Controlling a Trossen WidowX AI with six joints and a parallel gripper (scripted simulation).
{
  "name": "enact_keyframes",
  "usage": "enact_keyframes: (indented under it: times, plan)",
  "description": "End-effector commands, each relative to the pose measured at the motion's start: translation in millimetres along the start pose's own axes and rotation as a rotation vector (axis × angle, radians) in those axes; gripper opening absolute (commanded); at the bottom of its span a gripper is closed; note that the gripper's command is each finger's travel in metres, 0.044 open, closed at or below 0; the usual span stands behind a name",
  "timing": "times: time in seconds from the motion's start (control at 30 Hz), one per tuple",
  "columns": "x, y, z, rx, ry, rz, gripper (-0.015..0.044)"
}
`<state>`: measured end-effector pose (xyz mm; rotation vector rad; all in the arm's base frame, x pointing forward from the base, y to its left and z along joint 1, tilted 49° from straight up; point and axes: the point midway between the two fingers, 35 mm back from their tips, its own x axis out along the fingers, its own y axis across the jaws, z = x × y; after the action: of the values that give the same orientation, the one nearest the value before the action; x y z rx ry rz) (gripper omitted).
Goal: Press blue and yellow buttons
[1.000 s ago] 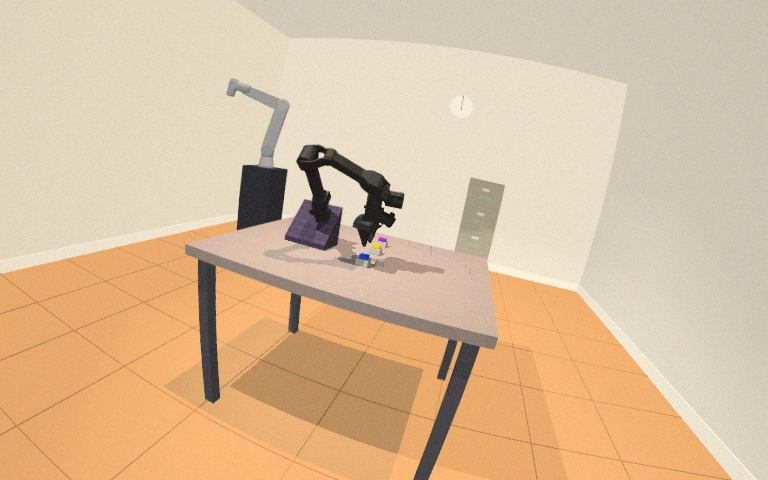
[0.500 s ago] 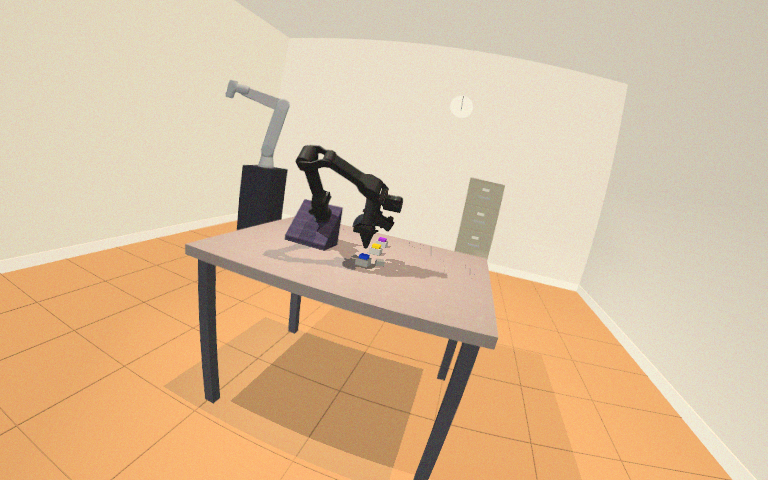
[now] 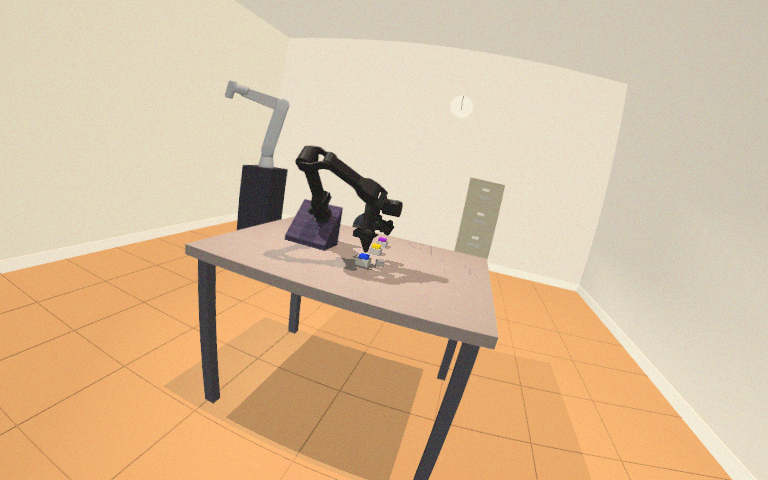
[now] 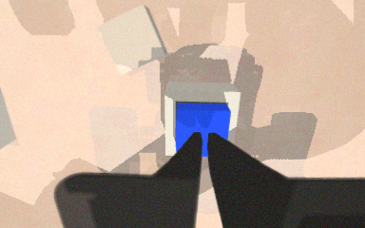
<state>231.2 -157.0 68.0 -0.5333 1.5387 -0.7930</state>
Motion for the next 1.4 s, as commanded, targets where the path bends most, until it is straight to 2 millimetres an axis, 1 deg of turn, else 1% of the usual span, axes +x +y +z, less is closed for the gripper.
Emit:
enact_keyframes:
  times: [0.0, 0.27, 0.9, 0.97, 1.03, 1.07, 1.2, 1.23, 1.33, 1.37]
  plan:
    - [8.0, 0.4, -1.8, -0.008, 0.007, -0.006, 0.002]
    - [19.3, -0.2, -2.5, -0.008, 0.007, -0.008, 0.002]
    - [19.6, -0.2, -2.5, -0.008, 0.007, -0.008, 0.002]
    - [10.6, 0.2, -0.7, -0.002, 0.001, -0.003, 0.002]
    - [-7.6, 0.5, -1.5, -0.006, 0.006, -0.004, 0.002]
    - [-13.1, 0.4, -1.9, -0.007, 0.007, -0.006, 0.002]
    - [-17.4, 0.5, -1.8, -0.008, 0.007, -0.005, 0.002]
    - [-24.8, 1.0, -0.9, -0.008, 0.007, -0.003, 0.002]
    - [-66.1, 1.7, -0.5, -0.008, 0.008, -0.002, 0.002]
    - [-73.9, 1.3, -1.2, -0.008, 0.008, -0.003, 0.002]
